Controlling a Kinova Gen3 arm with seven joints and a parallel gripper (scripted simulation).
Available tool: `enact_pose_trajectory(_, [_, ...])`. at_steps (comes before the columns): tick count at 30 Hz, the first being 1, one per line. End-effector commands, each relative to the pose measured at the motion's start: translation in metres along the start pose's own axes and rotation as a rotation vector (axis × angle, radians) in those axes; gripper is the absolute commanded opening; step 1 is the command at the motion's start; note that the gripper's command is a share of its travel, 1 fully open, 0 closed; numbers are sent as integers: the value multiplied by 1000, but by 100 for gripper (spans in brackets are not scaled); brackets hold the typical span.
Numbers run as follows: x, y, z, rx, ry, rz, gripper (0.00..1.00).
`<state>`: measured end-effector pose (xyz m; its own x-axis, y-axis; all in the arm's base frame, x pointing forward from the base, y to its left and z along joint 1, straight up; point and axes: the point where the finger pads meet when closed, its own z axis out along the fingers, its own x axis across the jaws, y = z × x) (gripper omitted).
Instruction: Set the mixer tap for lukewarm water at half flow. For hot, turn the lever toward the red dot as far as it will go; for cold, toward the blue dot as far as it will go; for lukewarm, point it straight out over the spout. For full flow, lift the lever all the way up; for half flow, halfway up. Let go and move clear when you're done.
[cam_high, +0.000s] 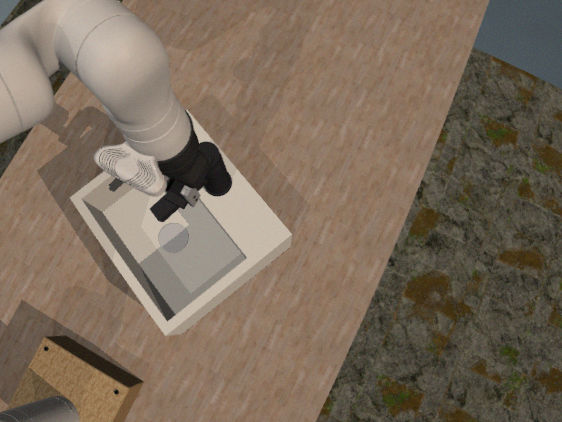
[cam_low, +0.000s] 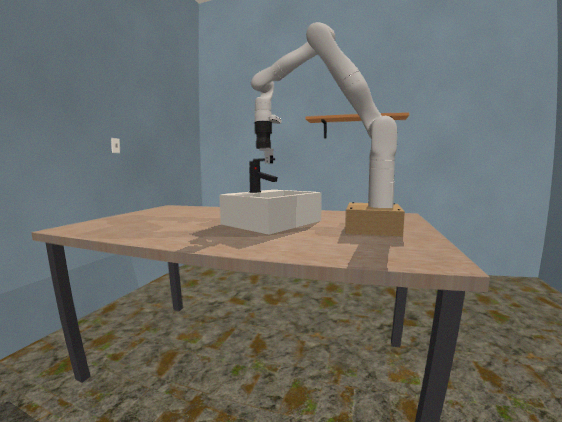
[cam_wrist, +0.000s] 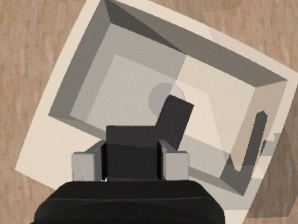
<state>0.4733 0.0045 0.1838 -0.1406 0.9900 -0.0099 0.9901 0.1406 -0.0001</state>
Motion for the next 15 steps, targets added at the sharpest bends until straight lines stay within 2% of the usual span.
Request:
enact_pose_trajectory(1, [2, 3, 1, -8, 4, -5, 0])
enact_pose_trajectory(15, [5, 2, 1, -6, 4, 37, 0])
